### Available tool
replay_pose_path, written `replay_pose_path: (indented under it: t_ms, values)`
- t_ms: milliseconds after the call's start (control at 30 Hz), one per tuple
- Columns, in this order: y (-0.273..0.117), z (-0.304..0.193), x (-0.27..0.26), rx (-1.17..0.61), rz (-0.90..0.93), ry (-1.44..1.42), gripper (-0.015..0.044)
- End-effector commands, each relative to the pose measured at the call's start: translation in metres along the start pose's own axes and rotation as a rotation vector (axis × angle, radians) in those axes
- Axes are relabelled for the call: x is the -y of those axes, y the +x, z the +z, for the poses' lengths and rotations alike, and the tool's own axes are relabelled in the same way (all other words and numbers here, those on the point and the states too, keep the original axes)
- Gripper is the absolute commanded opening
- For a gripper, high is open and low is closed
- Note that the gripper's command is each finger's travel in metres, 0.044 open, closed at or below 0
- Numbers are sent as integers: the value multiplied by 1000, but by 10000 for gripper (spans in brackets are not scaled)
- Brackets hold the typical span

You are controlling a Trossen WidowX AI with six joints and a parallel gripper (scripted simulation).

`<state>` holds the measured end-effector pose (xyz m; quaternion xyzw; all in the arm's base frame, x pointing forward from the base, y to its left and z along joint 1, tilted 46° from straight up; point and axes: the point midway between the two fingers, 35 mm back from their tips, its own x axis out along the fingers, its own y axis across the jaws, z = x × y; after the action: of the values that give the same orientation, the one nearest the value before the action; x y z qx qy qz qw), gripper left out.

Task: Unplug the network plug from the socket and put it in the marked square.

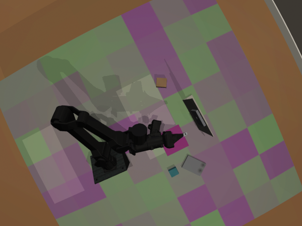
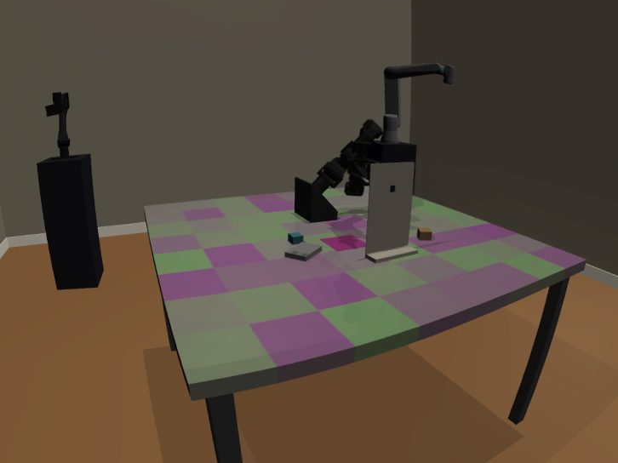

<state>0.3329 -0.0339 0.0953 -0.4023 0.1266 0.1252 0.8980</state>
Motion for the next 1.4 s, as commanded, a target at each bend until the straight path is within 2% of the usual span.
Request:
replay_pose_path:
  t_ms: [0, 467, 1000, 1367]
  values:
    - [7, -7, -14, -5, 91, -19, 0]
    - [20, -28, -61, 16, 383, -54, 0]
    - [18, -41, -108, 118, 666, -20, 0]
    - [18, -43, -119, 149, 717, -3, 0]
